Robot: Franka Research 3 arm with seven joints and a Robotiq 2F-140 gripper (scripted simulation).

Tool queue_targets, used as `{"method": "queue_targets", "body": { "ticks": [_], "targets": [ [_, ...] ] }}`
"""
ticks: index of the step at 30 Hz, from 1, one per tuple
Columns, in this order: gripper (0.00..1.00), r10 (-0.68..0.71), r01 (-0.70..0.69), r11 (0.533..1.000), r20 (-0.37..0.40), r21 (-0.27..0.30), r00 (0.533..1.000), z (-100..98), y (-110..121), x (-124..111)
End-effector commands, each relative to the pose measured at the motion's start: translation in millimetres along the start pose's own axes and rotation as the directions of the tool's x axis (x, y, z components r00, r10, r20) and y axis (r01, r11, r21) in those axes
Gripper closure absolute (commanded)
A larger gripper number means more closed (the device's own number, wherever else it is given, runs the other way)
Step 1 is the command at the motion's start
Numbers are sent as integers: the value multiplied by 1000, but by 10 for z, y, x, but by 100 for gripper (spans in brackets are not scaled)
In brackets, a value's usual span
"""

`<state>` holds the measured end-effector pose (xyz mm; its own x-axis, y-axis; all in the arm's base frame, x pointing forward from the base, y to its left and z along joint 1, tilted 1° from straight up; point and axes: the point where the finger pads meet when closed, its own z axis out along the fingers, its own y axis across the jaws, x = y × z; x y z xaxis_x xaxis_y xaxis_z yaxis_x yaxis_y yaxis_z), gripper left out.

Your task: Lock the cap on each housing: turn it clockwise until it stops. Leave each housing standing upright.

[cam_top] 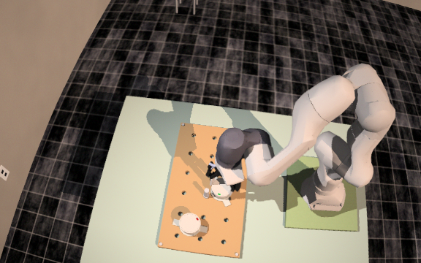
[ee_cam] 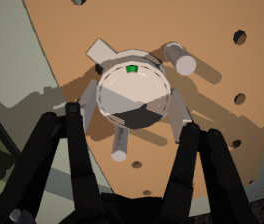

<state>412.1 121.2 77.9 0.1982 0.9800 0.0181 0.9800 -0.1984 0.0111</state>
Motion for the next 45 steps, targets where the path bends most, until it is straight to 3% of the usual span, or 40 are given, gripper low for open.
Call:
{"method": "queue_targets", "body": {
  "ticks": [1, 45],
  "targets": [
    [90, 20, -20, 1000, 7, 5, 1000, 15, -50, -18],
    [90, 20, -20, 1000, 7, 5, 1000, 14, -678, 239]
  ]
}}
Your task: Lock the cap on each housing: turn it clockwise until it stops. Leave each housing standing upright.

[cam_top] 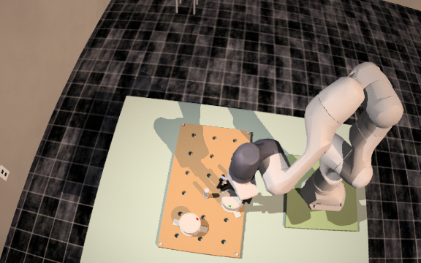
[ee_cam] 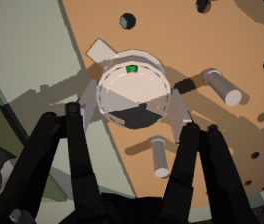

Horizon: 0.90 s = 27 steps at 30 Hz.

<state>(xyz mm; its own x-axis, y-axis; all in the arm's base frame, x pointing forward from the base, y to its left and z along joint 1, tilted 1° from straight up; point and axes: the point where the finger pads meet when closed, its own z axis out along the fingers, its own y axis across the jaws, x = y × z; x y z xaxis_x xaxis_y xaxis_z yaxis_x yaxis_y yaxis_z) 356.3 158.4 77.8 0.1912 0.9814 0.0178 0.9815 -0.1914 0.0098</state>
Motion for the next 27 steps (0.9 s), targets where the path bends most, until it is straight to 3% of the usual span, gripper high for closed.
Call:
{"method": "queue_targets", "body": {
  "ticks": [1, 27],
  "targets": [
    [90, 27, -28, 1000, 7, 3, 1000, 15, -69, -9],
    [90, 27, -28, 1000, 7, 3, 1000, 15, -205, 47]
  ]
}}
